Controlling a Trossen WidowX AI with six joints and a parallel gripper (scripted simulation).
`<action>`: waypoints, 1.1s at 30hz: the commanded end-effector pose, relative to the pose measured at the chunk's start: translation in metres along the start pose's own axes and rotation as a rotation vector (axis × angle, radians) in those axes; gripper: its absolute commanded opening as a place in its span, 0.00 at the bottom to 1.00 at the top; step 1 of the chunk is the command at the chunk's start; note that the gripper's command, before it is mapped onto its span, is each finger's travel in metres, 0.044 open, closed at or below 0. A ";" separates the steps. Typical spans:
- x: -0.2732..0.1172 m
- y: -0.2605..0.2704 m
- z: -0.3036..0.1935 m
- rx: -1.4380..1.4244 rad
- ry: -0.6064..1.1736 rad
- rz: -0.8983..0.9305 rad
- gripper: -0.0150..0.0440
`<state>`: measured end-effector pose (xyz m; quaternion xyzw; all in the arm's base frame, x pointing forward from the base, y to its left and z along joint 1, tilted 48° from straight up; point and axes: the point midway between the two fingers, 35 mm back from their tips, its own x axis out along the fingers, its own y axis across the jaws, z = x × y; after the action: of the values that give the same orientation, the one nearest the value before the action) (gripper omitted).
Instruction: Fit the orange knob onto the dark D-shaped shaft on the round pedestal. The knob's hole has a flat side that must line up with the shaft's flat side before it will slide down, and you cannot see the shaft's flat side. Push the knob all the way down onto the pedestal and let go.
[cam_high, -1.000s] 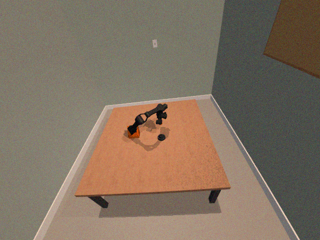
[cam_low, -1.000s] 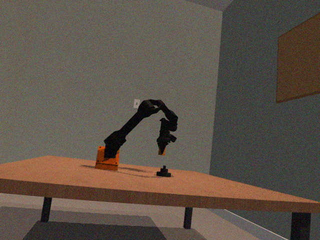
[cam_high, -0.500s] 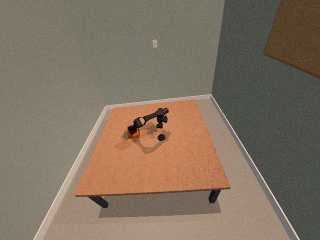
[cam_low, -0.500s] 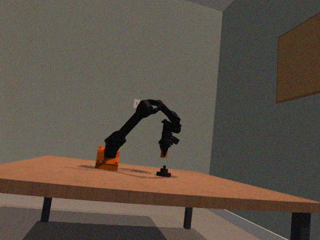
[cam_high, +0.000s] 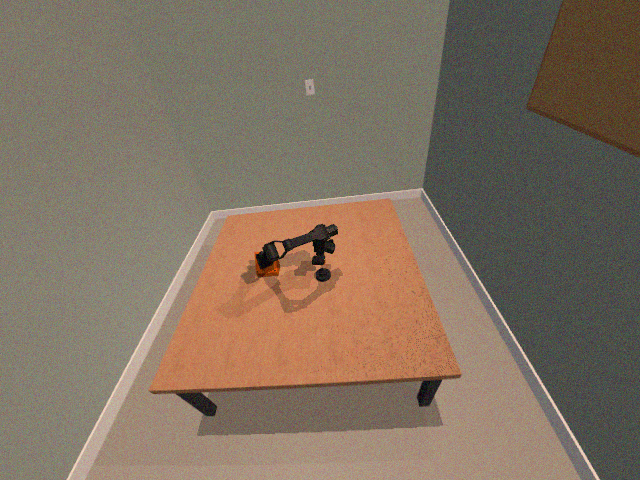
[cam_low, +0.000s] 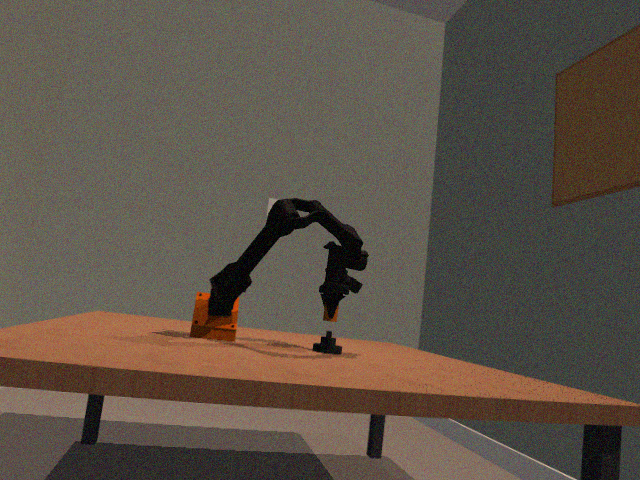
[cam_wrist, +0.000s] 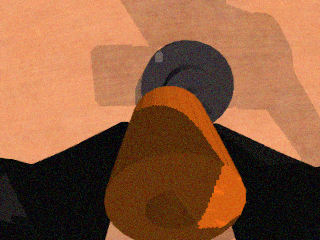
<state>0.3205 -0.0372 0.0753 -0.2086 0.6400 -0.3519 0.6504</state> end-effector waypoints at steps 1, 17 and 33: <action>0.001 -0.011 0.000 -0.004 -0.012 -0.006 0.25; 0.029 -0.019 -0.001 -0.003 -0.012 -0.011 0.25; 0.028 -0.020 0.002 0.005 -0.012 -0.011 0.25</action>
<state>0.3160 -0.0699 0.0709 -0.2100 0.6367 -0.3557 0.6512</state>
